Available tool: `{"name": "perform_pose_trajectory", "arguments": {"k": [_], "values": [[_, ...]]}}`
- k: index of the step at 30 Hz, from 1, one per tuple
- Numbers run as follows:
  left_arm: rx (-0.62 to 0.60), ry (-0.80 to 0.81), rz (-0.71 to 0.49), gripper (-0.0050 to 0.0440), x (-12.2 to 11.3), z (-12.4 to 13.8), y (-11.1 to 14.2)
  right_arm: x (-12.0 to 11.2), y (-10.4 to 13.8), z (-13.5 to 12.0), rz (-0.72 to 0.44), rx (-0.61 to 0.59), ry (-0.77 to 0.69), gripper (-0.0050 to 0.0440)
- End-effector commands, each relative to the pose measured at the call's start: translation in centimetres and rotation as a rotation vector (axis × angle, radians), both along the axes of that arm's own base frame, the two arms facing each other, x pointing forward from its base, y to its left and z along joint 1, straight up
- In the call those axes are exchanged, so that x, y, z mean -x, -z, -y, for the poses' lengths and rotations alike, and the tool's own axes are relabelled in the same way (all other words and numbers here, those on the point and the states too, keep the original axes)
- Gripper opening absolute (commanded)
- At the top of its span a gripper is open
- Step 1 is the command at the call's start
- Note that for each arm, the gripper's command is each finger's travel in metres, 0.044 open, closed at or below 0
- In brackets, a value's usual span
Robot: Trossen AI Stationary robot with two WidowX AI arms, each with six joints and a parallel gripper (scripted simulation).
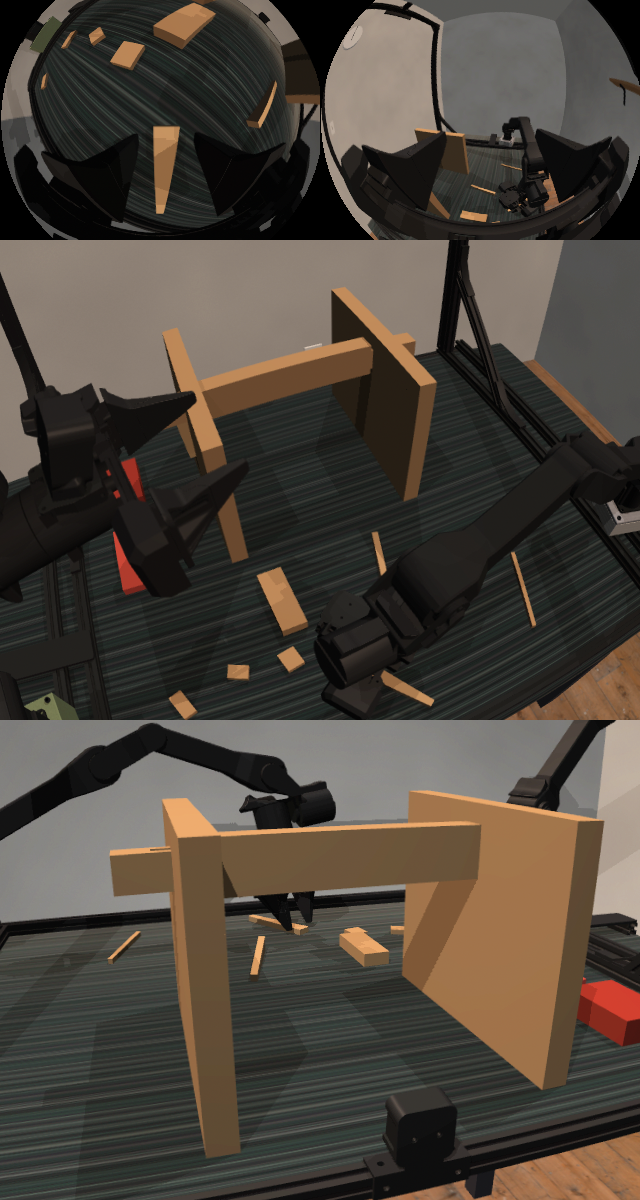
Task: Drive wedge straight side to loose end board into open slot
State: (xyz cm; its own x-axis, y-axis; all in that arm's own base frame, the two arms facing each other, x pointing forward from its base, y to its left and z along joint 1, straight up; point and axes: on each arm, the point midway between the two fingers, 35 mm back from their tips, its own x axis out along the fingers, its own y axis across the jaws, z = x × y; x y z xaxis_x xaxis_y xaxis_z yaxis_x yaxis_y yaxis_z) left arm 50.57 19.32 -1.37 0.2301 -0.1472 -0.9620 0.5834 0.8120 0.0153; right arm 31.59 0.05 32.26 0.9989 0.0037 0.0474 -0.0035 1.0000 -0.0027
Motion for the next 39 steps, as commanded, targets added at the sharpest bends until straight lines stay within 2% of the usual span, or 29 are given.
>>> {"name": "perform_pose_trajectory", "arguments": {"k": [1, 2, 4, 17, 21, 22, 24, 26, 31, 33, 34, 36, 39], "values": [[0.002, 0.005, -0.013, 0.0217, 0.1, 0.0, 0.8, 0.0, 0.0, 0.0, 0.003, -0.003, 0.004, 0.0440], [0.002, 0.005, -0.013, 0.0217, 0.1, 0.0, 0.8, 0.0, 0.0, 0.0, 0.003, -0.003, 0.004, 0.0440], [0.002, 0.005, -0.013, 0.0169, 0.1, 0.0, 0.8, 0.0, 0.0, 0.0, 0.003, -0.003, 0.004, 0.0440], [0.002, 0.005, -0.013, 0.0083, 0.1, 0.0, 0.8, 0.0, 0.0, 0.0, 0.003, -0.003, 0.004, 0.0440], [0.002, 0.005, -0.013, 0.0069, 0.1, 0.0, 0.8, 0.0, 0.0, 0.0, 0.003, -0.003, 0.004, 0.0440], [0.001, 0.005, -0.010, 0.0045, 0.1, 0.0, 0.5, 0.0, 0.0, 0.0, 0.003, -0.003, 0.004, 0.0440], [-0.007, 0.000, 0.013, 0.0000, 0.1, 0.0, -2.3, 0.0, 0.0, 0.0, 0.003, -0.003, 0.004, 0.0440], [-0.014, -0.004, 0.037, 0.0000, 0.3, 0.1, -5.0, 0.0, 0.0, 0.0, 0.003, -0.003, 0.004, 0.0440], [-0.015, -0.004, 0.040, 0.0000, 0.3, 0.1, -5.3, 0.0, 0.0, 0.0, 0.003, -0.003, 0.004, 0.0440], [-0.030, 0.066, 0.033, 0.0000, 0.7, 0.8, -5.7, 0.0, 0.0, 0.0, 0.003, -0.003, 0.004, 0.0392], [-0.047, 0.154, 0.024, 0.0000, 1.2, 1.6, -6.0, 0.0, 0.0, 0.0, 0.003, -0.003, 0.004, 0.0368], [-0.047, 0.154, 0.024, 0.0000, 1.2, 1.6, -6.0, 0.0, 0.0, 0.0, 0.003, -0.003, 0.004, 0.0368], [-0.094, 0.463, -0.008, 0.0000, 3.4, 4.6, -7.5, 0.0, 0.0, 0.0, 0.003, -0.003, 0.004, 0.0296]]}}
